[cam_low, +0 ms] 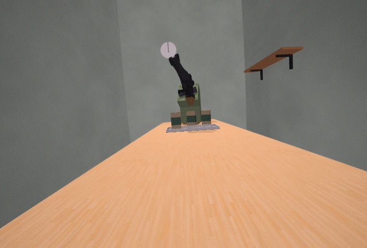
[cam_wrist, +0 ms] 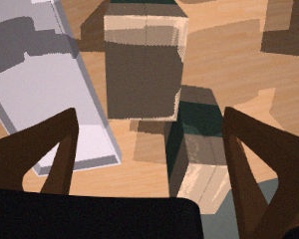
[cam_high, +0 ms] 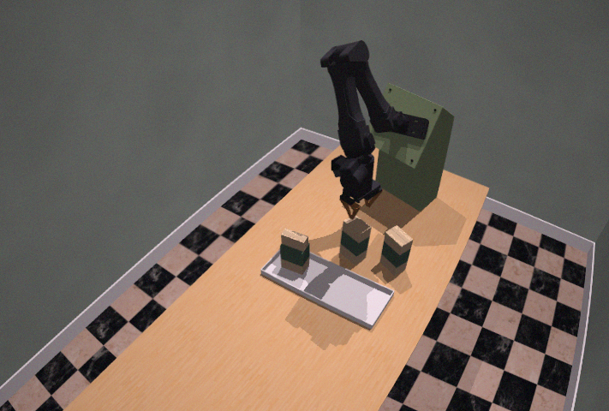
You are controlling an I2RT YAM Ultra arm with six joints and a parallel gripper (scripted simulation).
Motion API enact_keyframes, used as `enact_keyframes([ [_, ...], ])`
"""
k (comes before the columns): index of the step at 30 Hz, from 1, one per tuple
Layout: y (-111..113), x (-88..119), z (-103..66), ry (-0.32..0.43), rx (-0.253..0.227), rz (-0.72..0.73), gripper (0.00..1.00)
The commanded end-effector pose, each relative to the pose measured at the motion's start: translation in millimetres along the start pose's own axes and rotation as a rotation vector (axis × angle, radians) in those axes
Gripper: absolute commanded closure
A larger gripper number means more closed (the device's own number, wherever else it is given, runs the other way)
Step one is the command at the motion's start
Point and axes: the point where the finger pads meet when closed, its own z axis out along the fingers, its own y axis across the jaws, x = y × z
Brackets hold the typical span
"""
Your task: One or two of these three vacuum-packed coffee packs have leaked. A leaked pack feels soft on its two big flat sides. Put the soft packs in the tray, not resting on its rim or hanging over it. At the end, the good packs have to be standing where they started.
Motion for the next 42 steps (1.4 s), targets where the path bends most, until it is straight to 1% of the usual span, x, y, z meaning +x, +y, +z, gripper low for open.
enact_keyframes([
  [1, 10.0, 6.3, -3.8, -0.005, -0.008, -0.111, 0.21],
  [5, 6.8, 14.7, -1.8, -0.004, 0.001, -0.309, 0.21],
  [8, 6.7, 15.0, -1.7, -0.004, 0.001, -0.318, 0.21],
  [10, 4.5, 20.8, -0.5, -0.003, 0.006, -0.454, 0.21],
  [11, 4.4, 21.0, -0.5, -0.003, 0.007, -0.457, 0.21],
  [12, 3.4, 23.8, 0.0, -0.003, 0.009, -0.523, 0.21],
  [13, 3.2, 24.3, 0.1, -0.003, 0.009, -0.535, 0.21],
  [14, 3.0, 27.4, 0.6, -0.002, 0.007, -0.595, 0.21],
  [15, 2.9, 28.4, 0.7, -0.001, 0.007, -0.615, 0.21],
  [19, 2.6, 37.1, 1.8, 0.001, -0.001, -0.781, 0.21],
  [20, 2.6, 37.5, 1.9, 0.001, -0.001, -0.788, 0.21],
  [21, 2.2, 40.8, 2.2, 0.002, -0.003, -0.853, 0.21],
  [23, 1.1, 44.3, 2.6, 0.002, -0.003, -0.927, 0.21],
  [25, 1.1, 44.3, 2.6, 0.002, -0.003, -0.927, 0.21],
  [27, -1.4, 49.9, 3.1, 0.003, -0.001, -1.053, 0.21],
  [30, -3.7, 55.0, 3.4, 0.004, 0.001, -1.167, 0.21],
  [31, -4.1, 55.8, 3.5, 0.004, 0.001, -1.185, 0.21],
  [33, -6.2, 60.2, 3.7, 0.004, 0.002, -1.285, 0.21],
  [34, -6.3, 60.5, 3.7, 0.004, 0.002, -1.291, 0.21],
  [35, -7.7, 63.6, 3.8, 0.005, 0.002, -1.359, 0.21],
  [40, -11.9, 72.2, 3.8, 0.005, 0.002, -1.552, 0.21],
  [42, -11.9, 72.2, 3.8, 0.005, 0.002, -1.552, 0.21],
])
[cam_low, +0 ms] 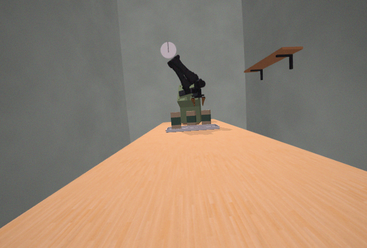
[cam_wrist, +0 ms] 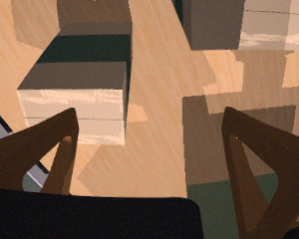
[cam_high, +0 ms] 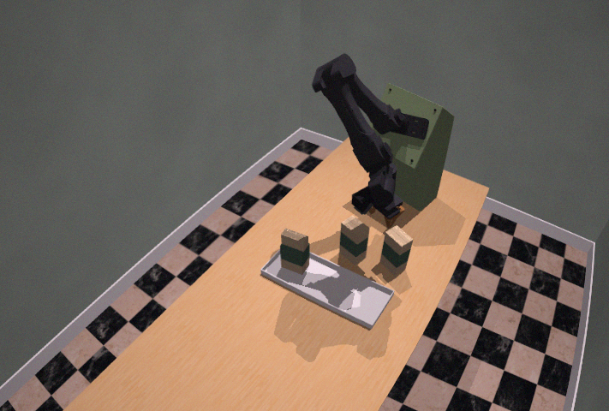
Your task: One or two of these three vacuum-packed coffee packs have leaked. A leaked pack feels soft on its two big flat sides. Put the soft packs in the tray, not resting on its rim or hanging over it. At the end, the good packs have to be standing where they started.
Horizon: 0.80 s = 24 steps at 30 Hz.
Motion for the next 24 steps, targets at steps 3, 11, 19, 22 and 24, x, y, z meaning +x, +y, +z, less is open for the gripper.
enact_keyframes([
  [3, 15.9, -7.8, -4.4, -0.044, -0.012, -0.269, 0.21],
  [11, 28.7, 1.1, -5.3, -0.049, -0.005, -0.578, 0.21],
  [19, 39.5, 9.2, -7.5, -0.059, 0.002, -0.855, 0.21],
  [22, 43.5, 12.1, -7.4, -0.059, 0.006, -0.942, 0.21],
  [24, 46.7, 14.6, -8.0, -0.062, 0.009, -1.021, 0.21],
])
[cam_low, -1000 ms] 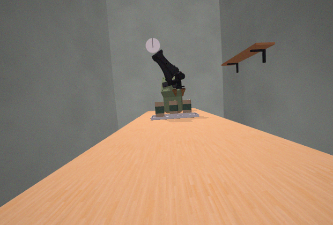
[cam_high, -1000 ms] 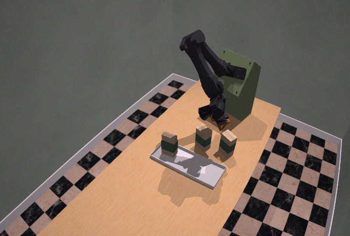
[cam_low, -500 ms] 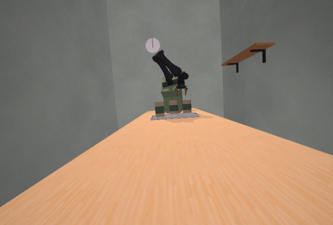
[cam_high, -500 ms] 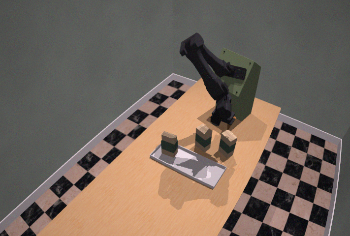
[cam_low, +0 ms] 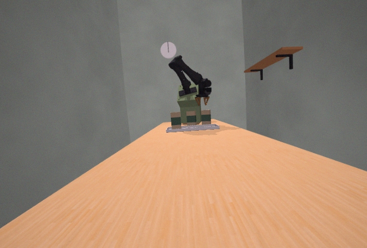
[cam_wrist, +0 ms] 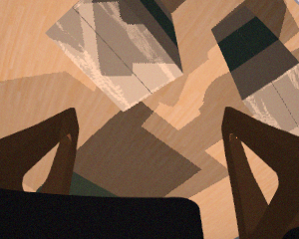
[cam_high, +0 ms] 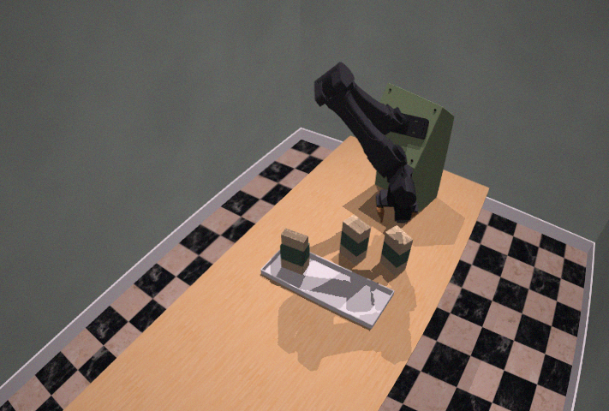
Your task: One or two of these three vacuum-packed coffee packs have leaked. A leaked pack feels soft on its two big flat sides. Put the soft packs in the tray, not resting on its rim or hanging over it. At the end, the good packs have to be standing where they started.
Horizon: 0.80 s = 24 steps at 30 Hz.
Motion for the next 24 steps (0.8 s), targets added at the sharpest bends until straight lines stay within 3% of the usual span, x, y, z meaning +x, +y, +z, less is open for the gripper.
enact_keyframes([
  [1, 4.7, -20.9, -6.8, -0.057, 0.014, -0.199, 0.21],
  [7, 16.4, -14.0, -6.3, -0.046, 0.021, -0.409, 0.21],
  [11, 13.7, -27.9, -15.4, -0.084, 0.034, -0.465, 0.21],
  [15, 25.2, -21.7, -10.7, -0.062, 0.036, -0.606, 0.21],
  [24, 25.0, -25.5, -14.4, -0.077, 0.036, -0.629, 0.21],
])
